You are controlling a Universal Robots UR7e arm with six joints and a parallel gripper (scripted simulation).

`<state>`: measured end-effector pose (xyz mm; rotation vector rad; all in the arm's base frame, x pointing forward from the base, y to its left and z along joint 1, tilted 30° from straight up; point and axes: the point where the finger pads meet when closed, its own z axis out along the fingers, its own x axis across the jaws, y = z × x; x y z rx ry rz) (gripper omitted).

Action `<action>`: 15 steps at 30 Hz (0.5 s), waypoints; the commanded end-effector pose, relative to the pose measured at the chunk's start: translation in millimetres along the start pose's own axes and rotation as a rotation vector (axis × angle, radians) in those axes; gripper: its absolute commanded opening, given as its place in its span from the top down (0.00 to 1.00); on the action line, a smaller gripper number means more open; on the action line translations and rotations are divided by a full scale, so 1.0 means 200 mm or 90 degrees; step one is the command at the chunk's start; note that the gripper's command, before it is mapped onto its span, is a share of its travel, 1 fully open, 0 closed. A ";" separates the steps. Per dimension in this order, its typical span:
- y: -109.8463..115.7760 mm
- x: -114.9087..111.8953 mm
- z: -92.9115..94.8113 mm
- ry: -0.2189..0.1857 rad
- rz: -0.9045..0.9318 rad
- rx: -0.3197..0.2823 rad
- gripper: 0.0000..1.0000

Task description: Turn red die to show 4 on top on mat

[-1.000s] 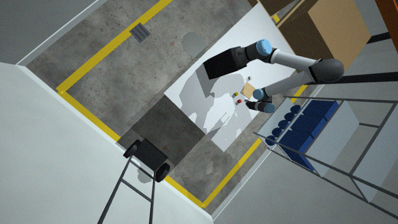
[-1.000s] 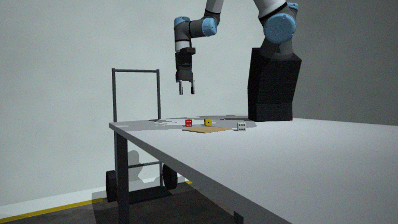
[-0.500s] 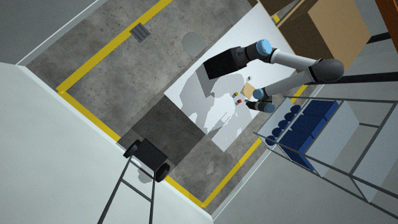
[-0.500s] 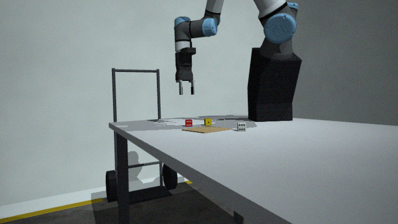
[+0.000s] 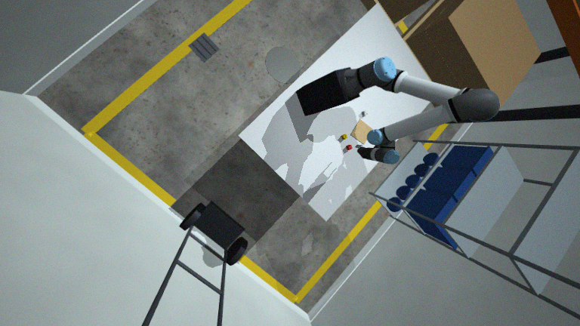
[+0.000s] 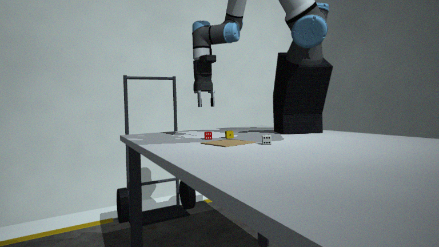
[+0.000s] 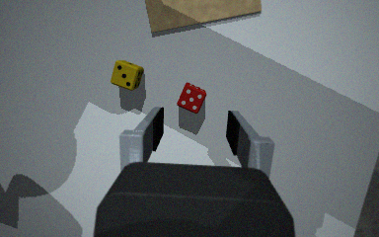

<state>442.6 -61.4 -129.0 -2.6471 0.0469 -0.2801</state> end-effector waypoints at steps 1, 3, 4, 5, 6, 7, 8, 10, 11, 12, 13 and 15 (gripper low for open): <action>0.00 0.00 0.07 0.000 0.000 0.000 0.00; 0.00 0.00 0.11 0.000 0.000 0.000 0.00; 0.00 0.00 0.14 0.000 0.000 0.000 0.00; 0.00 0.00 0.16 0.000 0.000 0.000 0.00; 0.00 0.00 0.19 0.000 0.000 0.000 0.00; 0.00 0.00 0.21 0.000 0.000 0.000 0.00; 0.00 0.00 0.24 0.000 0.000 0.000 0.00; 0.00 0.00 0.24 0.000 0.000 0.000 0.00; 0.00 0.00 0.26 0.000 0.000 0.000 0.00; 0.00 0.00 0.29 0.000 0.000 0.000 0.00; 0.00 0.00 0.31 0.000 0.000 0.000 0.00; 0.00 0.00 0.35 0.000 0.000 0.000 0.00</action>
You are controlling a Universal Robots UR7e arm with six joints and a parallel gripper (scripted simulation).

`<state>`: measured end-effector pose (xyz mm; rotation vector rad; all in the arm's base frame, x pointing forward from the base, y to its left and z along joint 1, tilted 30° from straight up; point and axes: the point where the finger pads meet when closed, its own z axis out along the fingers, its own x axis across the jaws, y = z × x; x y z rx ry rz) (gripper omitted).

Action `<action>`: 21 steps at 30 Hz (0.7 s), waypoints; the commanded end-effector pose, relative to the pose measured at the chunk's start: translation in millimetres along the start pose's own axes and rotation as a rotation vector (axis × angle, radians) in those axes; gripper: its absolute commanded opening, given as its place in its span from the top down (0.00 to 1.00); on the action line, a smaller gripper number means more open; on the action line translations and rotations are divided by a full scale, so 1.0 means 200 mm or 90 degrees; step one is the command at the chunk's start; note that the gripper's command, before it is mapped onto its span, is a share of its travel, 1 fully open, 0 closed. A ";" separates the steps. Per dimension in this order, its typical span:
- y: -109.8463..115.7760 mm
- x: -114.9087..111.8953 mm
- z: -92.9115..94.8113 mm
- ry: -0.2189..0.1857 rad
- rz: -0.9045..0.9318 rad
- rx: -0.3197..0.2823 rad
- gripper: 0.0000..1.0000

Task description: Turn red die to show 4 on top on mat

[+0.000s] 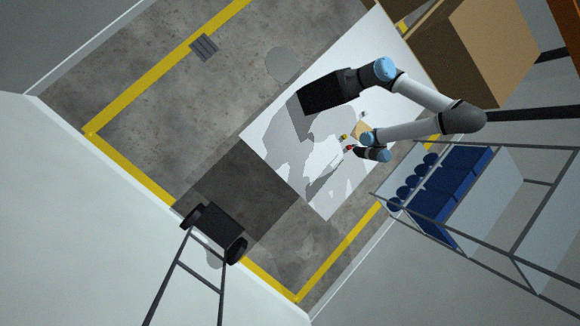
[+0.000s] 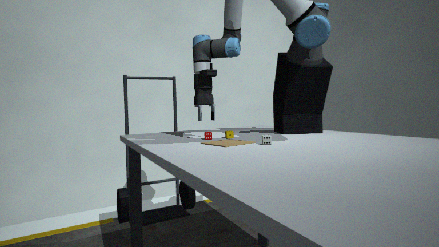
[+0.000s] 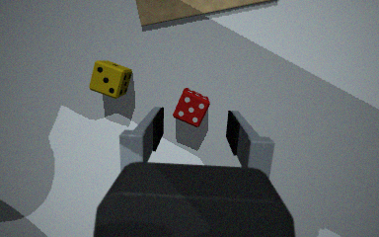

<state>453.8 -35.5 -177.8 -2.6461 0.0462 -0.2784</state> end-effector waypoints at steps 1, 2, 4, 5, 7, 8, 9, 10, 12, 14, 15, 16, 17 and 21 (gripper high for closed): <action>0.00 0.01 0.09 0.001 0.000 -0.001 0.00; 0.00 0.01 0.11 0.001 0.000 -0.001 0.00; 0.00 0.01 0.14 0.001 0.000 -0.001 0.00; 0.00 0.01 0.15 0.001 0.000 -0.001 0.00; 0.00 0.01 0.16 0.001 0.000 -0.001 0.00; 0.00 0.01 0.17 0.001 0.000 -0.001 0.00; 0.00 0.01 0.17 0.001 0.000 -0.001 0.00; 0.00 0.01 0.17 0.001 0.000 -0.001 0.00; 0.00 0.01 0.17 0.001 0.000 -0.001 0.00; 0.00 0.01 0.17 0.001 0.000 -0.001 0.00; 0.00 0.01 0.17 0.001 0.000 -0.001 0.00; 0.00 0.01 0.17 0.001 0.000 -0.001 0.00; 0.00 0.01 0.17 0.001 0.000 -0.001 0.00; 0.00 0.01 0.17 0.001 0.000 -0.001 0.00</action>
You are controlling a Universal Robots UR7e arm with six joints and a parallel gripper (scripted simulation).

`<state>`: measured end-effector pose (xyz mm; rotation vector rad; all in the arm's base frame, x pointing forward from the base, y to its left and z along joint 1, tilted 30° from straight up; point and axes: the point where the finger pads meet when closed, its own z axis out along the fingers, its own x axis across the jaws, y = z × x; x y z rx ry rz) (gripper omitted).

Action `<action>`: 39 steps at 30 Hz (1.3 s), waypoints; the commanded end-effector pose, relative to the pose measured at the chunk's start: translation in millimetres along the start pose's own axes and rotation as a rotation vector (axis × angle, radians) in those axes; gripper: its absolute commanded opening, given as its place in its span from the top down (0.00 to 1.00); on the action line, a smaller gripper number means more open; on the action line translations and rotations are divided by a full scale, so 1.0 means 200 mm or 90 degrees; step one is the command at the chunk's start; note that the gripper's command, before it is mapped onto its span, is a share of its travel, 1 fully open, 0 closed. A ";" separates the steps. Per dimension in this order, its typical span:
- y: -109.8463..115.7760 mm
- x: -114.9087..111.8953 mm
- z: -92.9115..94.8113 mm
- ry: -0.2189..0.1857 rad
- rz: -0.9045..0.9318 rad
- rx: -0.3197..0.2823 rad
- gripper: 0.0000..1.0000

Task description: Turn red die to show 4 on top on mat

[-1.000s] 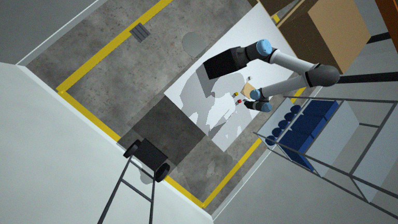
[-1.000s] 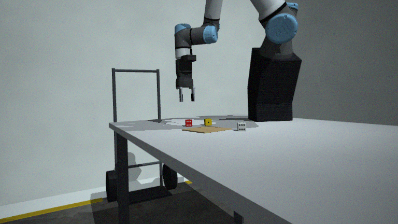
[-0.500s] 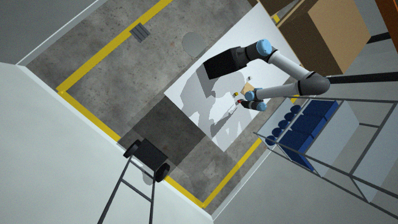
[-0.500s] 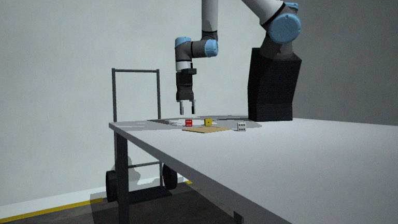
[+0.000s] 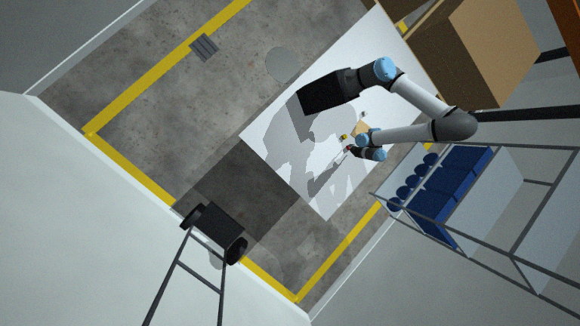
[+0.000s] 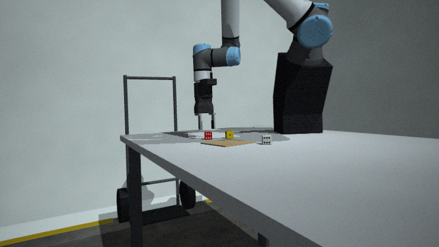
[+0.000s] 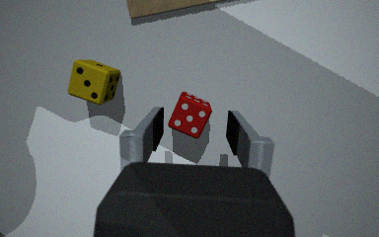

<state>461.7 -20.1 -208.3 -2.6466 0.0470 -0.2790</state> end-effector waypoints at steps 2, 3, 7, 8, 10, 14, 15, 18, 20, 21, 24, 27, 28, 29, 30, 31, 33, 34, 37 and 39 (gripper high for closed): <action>0.00 0.00 0.00 0.001 0.000 -0.001 0.00; 0.00 0.00 0.00 0.001 0.000 -0.001 0.00; 0.00 0.00 0.00 0.001 0.000 -0.001 0.00; 0.00 0.00 0.00 0.001 0.000 -0.001 0.00; 0.00 0.00 0.00 0.001 0.000 -0.001 0.00; 0.00 0.00 0.00 0.001 0.000 -0.001 0.00; 0.00 0.00 0.00 0.001 0.000 -0.001 0.00; 0.00 0.00 0.00 0.001 0.000 -0.001 0.00; 0.00 0.00 0.00 0.001 0.000 -0.001 0.00; 0.00 0.00 0.00 0.001 0.000 -0.001 0.00; 0.00 0.00 0.00 0.001 0.000 -0.001 0.00; 0.00 0.00 0.00 0.001 0.000 -0.001 0.00; 0.00 0.00 0.00 0.001 0.000 -0.001 0.00; 0.00 0.00 0.00 0.001 0.000 -0.001 0.00; 0.00 0.00 0.00 0.001 0.000 -0.001 0.00; 0.00 0.00 0.00 0.001 0.000 -0.001 0.00; 0.00 0.00 0.00 0.001 0.000 -0.001 0.00; 0.00 -0.01 0.00 0.001 0.000 -0.001 0.00; -0.01 -0.04 0.00 0.001 0.000 -0.001 0.00; -0.02 -0.08 0.00 0.001 0.000 -0.001 0.00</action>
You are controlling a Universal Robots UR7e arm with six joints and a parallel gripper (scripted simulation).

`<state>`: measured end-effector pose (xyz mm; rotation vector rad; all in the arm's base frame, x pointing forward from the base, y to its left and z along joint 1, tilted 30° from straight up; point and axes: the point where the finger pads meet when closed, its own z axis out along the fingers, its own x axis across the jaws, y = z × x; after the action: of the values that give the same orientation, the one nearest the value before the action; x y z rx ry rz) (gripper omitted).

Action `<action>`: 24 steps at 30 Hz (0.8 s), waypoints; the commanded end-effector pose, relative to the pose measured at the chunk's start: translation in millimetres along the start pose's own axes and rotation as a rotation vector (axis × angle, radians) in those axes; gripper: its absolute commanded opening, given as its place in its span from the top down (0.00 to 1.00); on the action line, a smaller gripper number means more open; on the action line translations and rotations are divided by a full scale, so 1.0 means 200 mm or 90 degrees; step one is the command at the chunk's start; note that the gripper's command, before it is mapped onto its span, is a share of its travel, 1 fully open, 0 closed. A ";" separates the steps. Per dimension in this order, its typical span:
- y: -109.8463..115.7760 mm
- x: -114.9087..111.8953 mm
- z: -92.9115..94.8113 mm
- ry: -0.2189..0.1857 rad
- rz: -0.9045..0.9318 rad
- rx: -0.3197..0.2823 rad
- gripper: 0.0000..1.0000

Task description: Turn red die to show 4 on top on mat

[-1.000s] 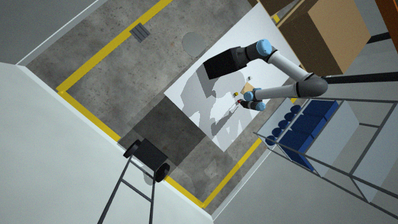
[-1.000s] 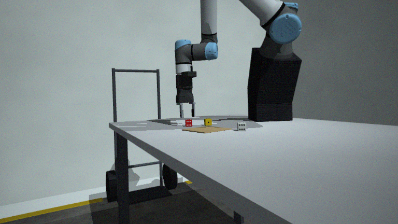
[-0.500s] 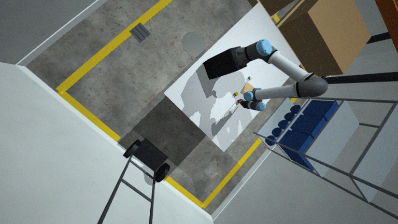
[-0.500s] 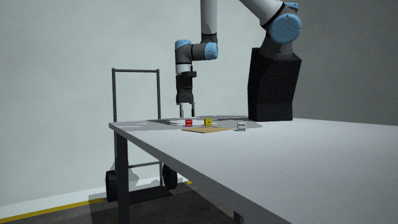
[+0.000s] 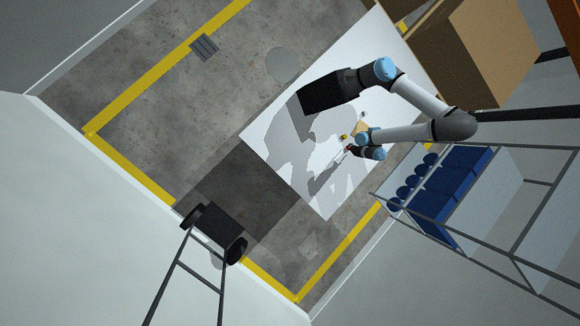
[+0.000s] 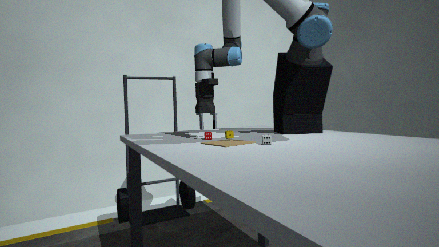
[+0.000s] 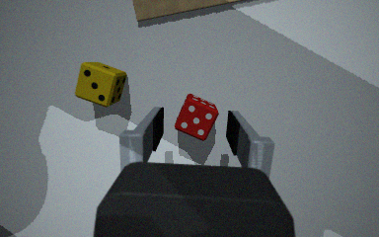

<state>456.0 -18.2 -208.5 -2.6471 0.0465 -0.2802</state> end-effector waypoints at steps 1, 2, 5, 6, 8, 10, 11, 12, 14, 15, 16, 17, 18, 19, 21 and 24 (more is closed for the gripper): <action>-0.02 -0.07 0.00 0.000 0.000 0.000 0.00; -0.02 -0.07 0.00 0.000 0.000 0.000 0.00; -0.04 -0.12 0.00 0.000 0.000 0.000 0.00; -0.04 -0.15 0.00 0.000 0.000 0.000 0.00; -0.06 -0.20 0.00 0.000 0.000 0.000 0.00; -0.08 -0.26 0.00 0.000 0.000 0.000 0.00; -0.08 -0.29 0.00 0.000 0.000 0.000 0.00; -0.09 -0.31 0.00 0.000 0.000 0.000 0.00; -0.10 -0.35 0.00 0.000 0.000 0.000 0.00; -0.11 -0.36 0.00 0.000 0.000 0.000 0.00; -0.11 -0.37 0.00 0.000 0.000 0.000 0.00; -0.11 -0.38 0.00 0.000 0.000 0.000 0.00; -0.12 -0.39 0.00 0.000 0.000 0.000 0.00; -0.12 -0.39 0.00 0.000 0.000 0.000 0.00; -0.12 -0.39 0.00 0.000 0.000 0.000 0.00; -0.12 -0.39 0.00 0.000 0.000 0.000 0.00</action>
<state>379.3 9.2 -212.5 -2.6461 0.0475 -0.2777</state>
